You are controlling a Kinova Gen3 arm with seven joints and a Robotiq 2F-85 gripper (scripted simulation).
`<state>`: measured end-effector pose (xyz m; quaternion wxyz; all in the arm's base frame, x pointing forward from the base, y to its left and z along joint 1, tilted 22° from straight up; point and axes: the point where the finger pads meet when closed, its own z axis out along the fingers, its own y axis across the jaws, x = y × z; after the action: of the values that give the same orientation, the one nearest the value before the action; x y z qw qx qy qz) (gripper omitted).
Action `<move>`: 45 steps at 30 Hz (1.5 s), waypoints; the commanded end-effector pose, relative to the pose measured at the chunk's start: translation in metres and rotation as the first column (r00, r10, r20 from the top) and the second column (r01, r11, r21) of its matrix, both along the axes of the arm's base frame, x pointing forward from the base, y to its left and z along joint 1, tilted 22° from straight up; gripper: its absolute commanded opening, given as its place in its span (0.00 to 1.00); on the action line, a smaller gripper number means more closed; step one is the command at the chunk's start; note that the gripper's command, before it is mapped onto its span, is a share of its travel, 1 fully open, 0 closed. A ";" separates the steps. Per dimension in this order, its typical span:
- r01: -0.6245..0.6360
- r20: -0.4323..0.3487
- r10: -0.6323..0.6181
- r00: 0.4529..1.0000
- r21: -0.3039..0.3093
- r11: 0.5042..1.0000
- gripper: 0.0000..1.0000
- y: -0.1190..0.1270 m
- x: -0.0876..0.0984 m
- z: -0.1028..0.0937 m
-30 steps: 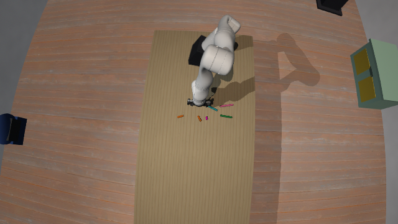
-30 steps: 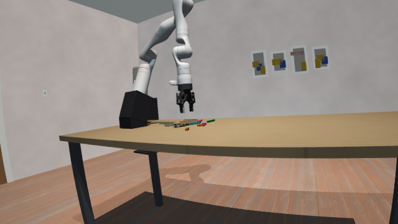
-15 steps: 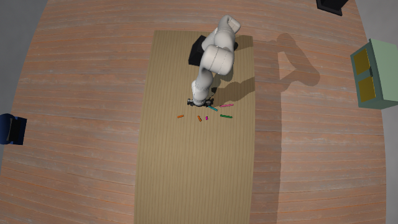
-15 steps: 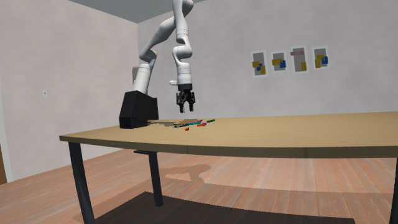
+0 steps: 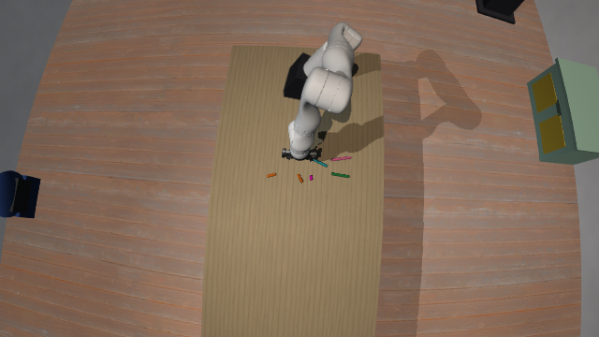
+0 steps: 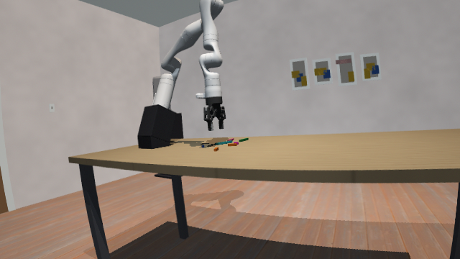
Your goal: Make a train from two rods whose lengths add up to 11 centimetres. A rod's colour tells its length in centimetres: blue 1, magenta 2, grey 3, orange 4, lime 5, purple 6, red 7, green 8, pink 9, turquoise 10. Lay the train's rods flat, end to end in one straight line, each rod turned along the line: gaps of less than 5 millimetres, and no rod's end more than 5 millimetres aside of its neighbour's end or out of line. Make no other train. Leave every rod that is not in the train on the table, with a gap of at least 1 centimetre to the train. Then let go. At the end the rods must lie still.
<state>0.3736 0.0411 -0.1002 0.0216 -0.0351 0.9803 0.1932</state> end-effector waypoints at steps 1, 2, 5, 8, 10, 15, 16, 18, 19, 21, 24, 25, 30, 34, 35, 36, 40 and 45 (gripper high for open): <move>-0.010 0.010 0.010 1.000 -0.007 1.000 1.00 -0.003 0.003 -0.001; -0.010 0.010 0.010 1.000 -0.007 1.000 1.00 -0.003 0.003 -0.001; -0.010 0.010 0.010 1.000 -0.007 1.000 1.00 -0.003 0.003 -0.001; -0.010 0.010 0.010 1.000 -0.007 1.000 1.00 -0.003 0.003 -0.001; -0.010 0.010 0.010 1.000 -0.007 1.000 1.00 -0.003 0.003 -0.001; -0.010 0.010 0.010 1.000 -0.007 1.000 1.00 -0.003 0.003 -0.001; -0.010 0.010 0.010 1.000 -0.007 1.000 1.00 -0.003 0.003 -0.001; -0.010 0.010 0.010 1.000 -0.007 1.000 1.00 -0.003 0.003 -0.001; -0.010 0.010 0.010 1.000 -0.007 1.000 1.00 -0.003 0.003 -0.001; -0.010 0.010 0.010 1.000 -0.007 1.000 1.00 -0.003 0.003 -0.001; -0.010 0.010 0.010 1.000 -0.007 1.000 1.00 -0.003 0.003 -0.001; -0.010 0.010 0.010 1.000 -0.007 1.000 1.00 -0.003 0.003 -0.001; -0.008 0.009 0.008 1.000 -0.007 1.000 1.00 -0.003 0.002 -0.001; 0.004 0.003 -0.004 1.000 -0.007 1.000 1.00 -0.003 0.002 -0.001; 0.009 0.000 -0.009 1.000 -0.007 1.000 1.00 -0.003 0.002 -0.001; 0.016 -0.003 -0.016 1.000 -0.007 1.000 1.00 -0.003 0.002 -0.001; 0.043 -0.018 -0.043 0.999 -0.008 0.999 1.00 -0.004 0.000 -0.001; 0.101 -0.048 -0.101 0.994 -0.011 0.995 1.00 -0.004 -0.002 -0.002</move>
<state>0.3715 0.0340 -0.1033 0.0125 -0.0007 0.9824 0.1863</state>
